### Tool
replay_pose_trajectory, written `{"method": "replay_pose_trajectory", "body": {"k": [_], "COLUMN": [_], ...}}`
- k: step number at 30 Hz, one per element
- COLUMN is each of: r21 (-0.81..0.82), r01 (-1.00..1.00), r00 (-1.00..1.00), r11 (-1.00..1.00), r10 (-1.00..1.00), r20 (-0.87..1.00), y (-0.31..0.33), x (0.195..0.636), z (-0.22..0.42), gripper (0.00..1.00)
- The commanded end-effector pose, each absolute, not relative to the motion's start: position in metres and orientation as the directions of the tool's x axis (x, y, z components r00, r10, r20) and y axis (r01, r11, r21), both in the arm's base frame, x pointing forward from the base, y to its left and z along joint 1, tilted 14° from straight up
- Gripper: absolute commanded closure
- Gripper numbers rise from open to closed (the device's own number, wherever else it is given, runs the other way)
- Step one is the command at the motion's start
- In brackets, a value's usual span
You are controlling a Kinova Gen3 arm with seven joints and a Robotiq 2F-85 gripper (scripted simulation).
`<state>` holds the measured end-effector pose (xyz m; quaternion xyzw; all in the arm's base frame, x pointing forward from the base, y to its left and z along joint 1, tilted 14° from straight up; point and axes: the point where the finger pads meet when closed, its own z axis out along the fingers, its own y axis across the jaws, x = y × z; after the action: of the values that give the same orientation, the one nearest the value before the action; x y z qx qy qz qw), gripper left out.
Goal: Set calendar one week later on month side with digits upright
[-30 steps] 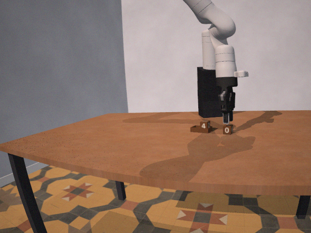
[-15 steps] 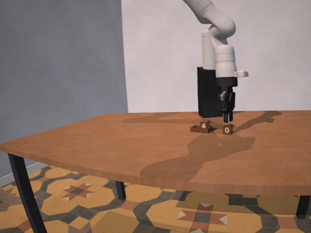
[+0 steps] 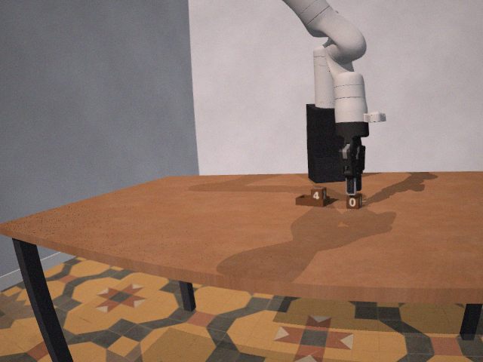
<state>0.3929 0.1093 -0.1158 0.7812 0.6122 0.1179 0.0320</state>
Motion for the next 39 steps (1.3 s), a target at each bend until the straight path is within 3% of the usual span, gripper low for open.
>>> {"method": "replay_pose_trajectory", "body": {"k": [1,39], "r21": [0.192,0.192], "r01": [0.949,0.949], "r00": [0.223,0.223], "r11": [-0.249,-0.249], "r10": [0.964,0.964], "r20": [0.145,0.145], "y": [0.11,0.112], "x": [0.393,0.397], "z": [-0.119,-0.138], "gripper": [0.54,0.54]}}
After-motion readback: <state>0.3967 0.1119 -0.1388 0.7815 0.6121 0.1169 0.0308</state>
